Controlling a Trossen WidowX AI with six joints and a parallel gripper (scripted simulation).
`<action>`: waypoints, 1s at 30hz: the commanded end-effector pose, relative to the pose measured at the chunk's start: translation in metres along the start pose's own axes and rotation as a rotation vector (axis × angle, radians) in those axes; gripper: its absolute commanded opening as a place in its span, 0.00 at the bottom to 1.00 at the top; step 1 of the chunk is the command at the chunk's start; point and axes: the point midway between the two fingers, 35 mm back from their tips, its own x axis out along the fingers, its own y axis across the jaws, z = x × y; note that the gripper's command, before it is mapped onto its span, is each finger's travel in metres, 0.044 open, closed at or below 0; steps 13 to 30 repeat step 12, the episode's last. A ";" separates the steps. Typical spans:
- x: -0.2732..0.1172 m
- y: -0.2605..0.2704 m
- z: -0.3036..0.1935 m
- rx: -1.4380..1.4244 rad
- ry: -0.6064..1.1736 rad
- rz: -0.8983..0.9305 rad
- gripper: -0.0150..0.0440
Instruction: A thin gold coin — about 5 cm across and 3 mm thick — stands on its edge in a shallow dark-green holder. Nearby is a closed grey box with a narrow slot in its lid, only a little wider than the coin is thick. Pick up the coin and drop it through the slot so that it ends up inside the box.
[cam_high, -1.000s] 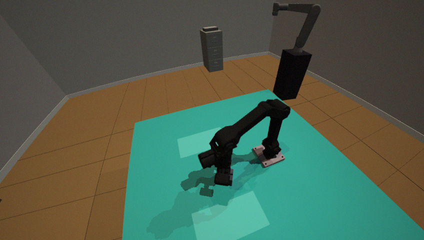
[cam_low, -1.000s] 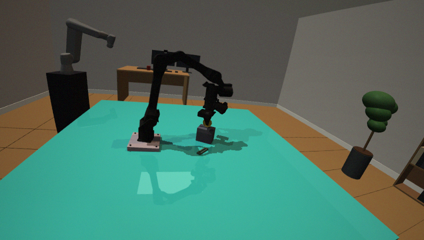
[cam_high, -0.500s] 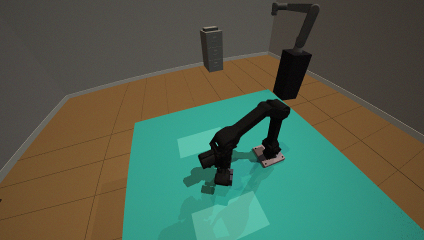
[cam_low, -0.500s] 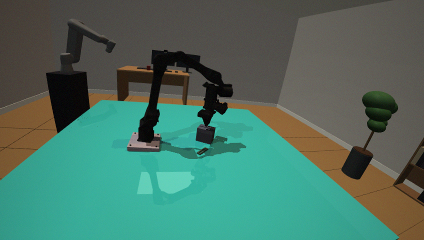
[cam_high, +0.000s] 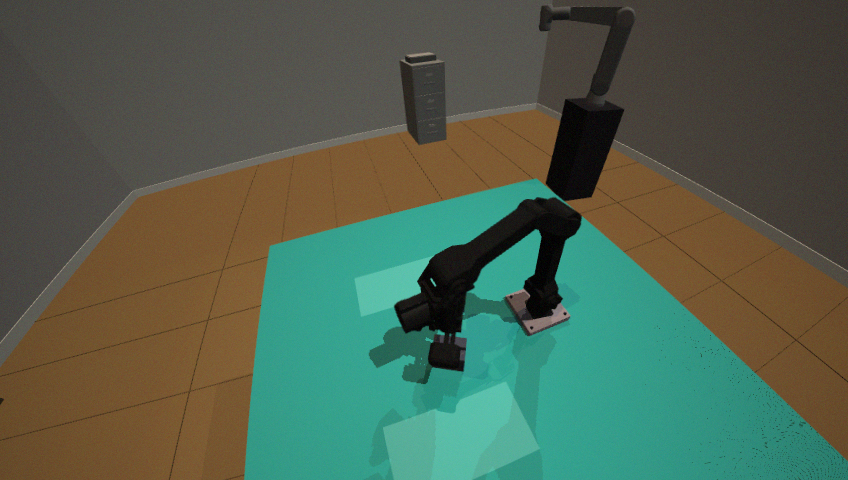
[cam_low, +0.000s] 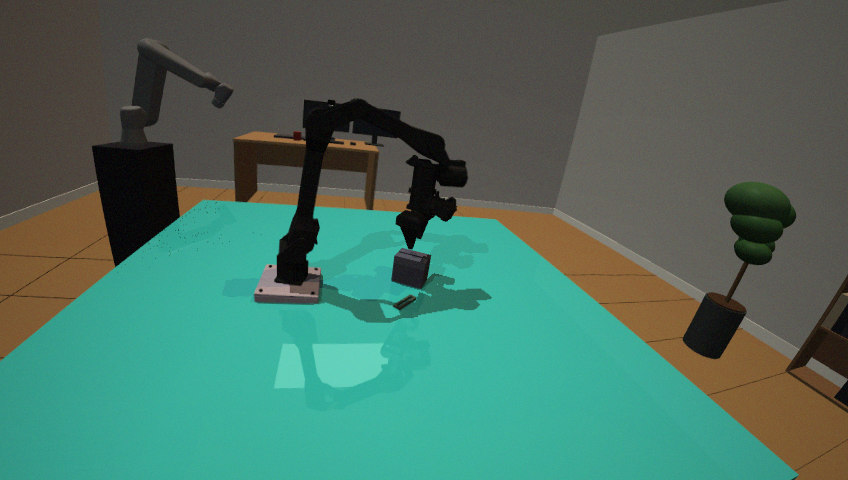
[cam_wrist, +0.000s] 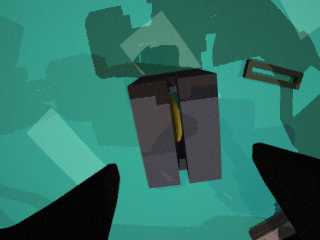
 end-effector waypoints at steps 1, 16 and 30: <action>-0.025 -0.001 -0.001 0.000 -0.004 0.003 1.00; -0.042 -0.002 -0.003 0.000 -0.003 0.003 1.00; -0.042 -0.002 -0.003 0.000 -0.003 0.003 1.00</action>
